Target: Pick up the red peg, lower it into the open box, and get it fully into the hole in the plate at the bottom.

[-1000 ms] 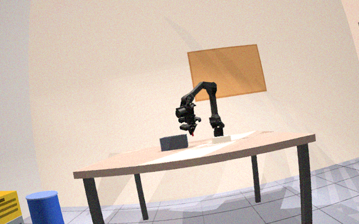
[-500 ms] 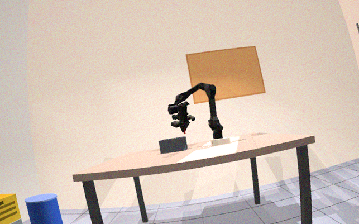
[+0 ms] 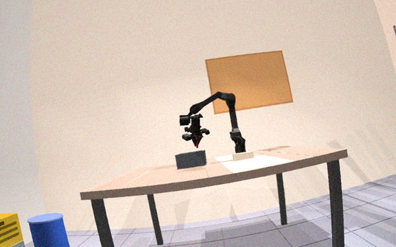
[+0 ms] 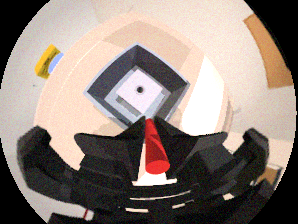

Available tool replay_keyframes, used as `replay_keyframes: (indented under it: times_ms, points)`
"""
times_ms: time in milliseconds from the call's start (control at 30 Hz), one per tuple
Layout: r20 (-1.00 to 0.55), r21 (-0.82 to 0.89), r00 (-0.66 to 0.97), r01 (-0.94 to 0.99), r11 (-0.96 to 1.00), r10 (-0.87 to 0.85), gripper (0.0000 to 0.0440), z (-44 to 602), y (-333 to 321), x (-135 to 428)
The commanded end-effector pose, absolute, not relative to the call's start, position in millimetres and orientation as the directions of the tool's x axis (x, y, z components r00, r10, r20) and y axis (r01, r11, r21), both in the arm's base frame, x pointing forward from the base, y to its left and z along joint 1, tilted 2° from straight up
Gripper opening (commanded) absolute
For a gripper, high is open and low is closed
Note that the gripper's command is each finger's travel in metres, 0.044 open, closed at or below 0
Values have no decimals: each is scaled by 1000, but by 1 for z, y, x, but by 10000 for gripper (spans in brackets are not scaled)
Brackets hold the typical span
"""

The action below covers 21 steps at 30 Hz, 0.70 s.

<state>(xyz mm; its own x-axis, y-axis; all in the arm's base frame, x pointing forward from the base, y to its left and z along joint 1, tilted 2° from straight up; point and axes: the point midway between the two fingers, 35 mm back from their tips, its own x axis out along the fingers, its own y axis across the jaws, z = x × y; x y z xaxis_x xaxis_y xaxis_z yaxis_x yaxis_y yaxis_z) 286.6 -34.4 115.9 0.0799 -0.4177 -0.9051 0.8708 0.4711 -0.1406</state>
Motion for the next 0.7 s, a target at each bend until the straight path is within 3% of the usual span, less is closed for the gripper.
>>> replay_keyframes:
  times_ms: [0,667]
  points:
    - [-907,-131,84,875,467,-412,0,111,-50,299]
    - [-947,-96,107,806,584,-303,4,66,-102,335]
